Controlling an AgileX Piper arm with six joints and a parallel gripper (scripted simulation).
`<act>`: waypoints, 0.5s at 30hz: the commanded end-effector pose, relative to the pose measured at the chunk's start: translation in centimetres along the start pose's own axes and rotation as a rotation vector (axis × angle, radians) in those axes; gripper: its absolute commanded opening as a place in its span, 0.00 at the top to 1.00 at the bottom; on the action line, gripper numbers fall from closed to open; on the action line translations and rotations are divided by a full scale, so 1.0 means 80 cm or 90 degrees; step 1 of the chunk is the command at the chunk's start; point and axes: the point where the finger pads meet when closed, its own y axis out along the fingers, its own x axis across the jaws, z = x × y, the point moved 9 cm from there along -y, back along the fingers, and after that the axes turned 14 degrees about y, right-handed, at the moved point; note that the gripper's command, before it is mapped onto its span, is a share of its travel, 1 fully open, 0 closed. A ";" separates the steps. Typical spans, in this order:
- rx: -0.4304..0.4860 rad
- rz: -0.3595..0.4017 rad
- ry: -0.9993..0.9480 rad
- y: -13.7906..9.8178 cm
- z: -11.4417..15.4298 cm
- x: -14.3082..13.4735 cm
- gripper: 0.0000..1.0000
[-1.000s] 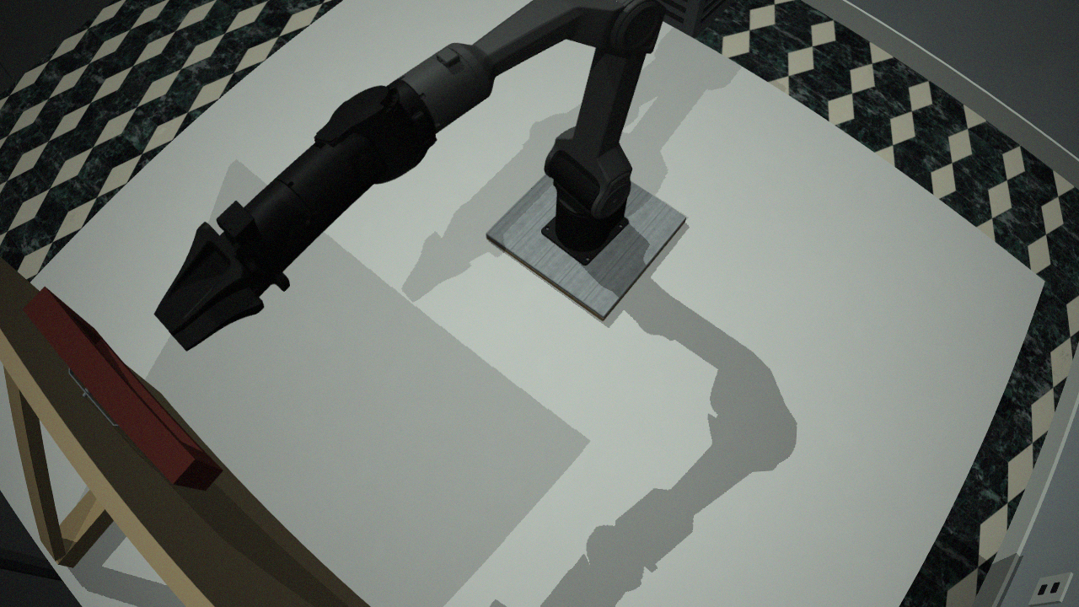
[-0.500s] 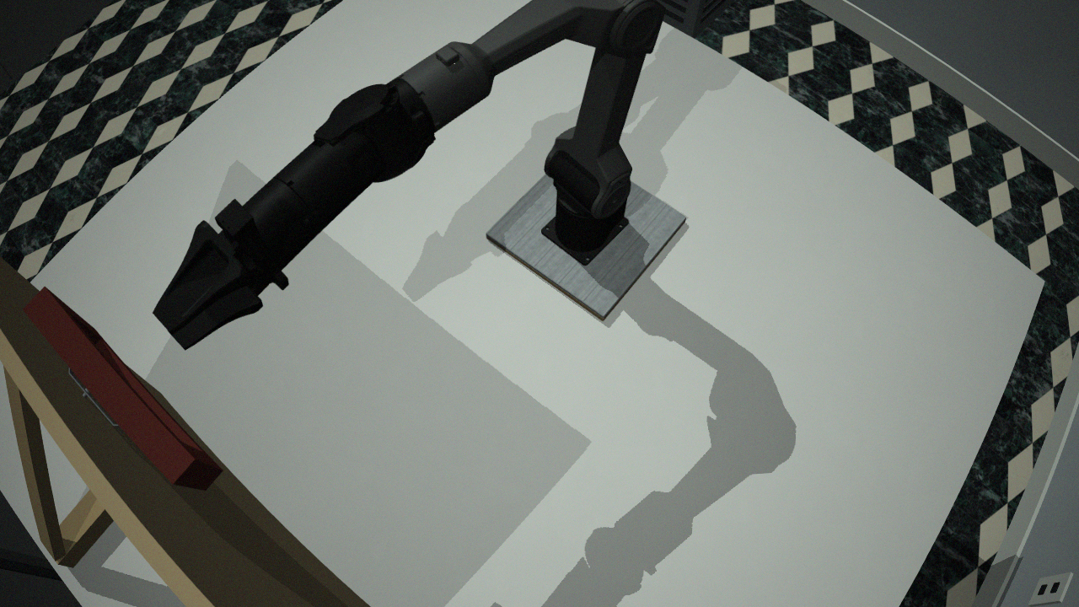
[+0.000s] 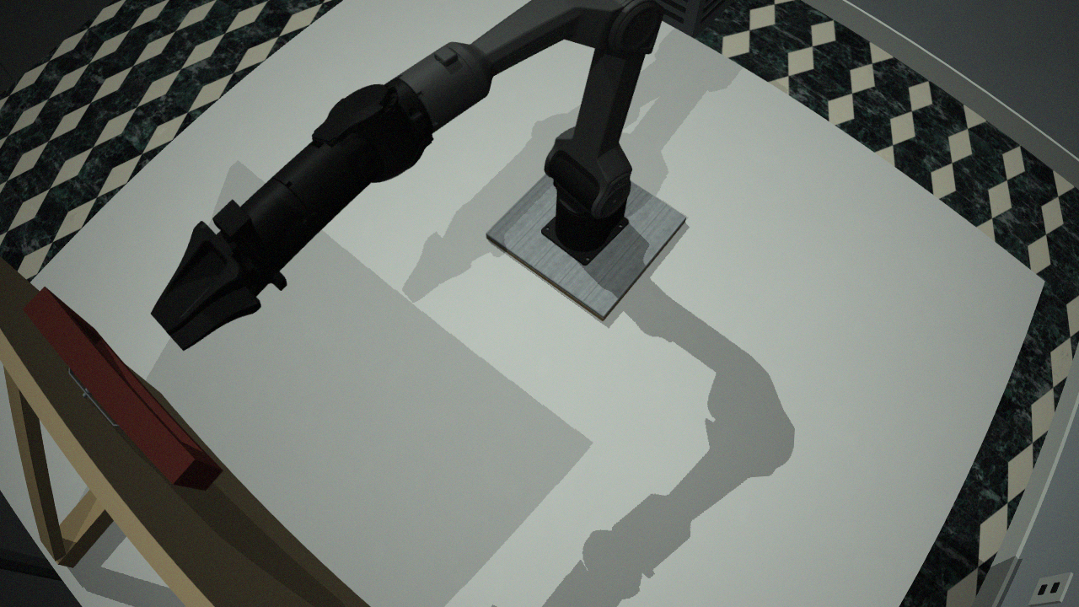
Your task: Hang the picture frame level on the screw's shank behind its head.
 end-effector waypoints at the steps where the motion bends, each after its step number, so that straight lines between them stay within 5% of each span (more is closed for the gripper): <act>1: 0.000 0.001 0.000 0.001 0.000 -0.001 0.37; 15: 0.000 0.000 0.000 0.020 0.000 0.000 0.37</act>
